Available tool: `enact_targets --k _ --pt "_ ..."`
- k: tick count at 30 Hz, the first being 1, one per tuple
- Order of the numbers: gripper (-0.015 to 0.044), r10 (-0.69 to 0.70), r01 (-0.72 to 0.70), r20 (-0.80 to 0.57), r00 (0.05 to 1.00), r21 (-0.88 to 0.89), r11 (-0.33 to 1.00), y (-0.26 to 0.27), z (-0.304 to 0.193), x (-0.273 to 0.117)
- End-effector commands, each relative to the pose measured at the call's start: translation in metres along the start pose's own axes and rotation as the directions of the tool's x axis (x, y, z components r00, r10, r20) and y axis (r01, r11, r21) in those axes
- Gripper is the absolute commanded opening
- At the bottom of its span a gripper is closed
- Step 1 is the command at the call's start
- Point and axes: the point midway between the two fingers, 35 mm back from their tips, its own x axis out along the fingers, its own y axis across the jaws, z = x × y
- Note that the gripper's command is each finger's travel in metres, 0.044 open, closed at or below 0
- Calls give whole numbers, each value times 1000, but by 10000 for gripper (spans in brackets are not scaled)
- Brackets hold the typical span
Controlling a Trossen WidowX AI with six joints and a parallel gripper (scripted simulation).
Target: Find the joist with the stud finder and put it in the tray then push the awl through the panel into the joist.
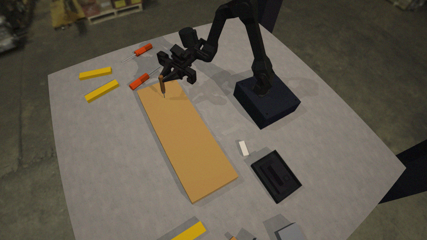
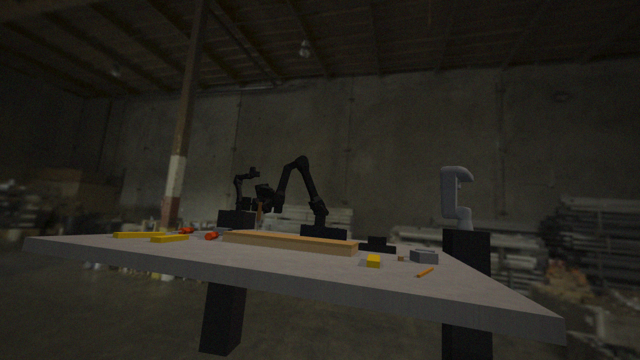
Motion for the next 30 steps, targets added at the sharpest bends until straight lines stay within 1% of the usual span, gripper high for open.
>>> enact_targets --k 1,10,30 --pt "0 7 -7 2 1000 2 1000 1 -8 0" --pt "0 7 -7 2 1000 3 1000 2 -21 1" --pt "0 2 -2 3 1000 -3 1000 1 -20 1"
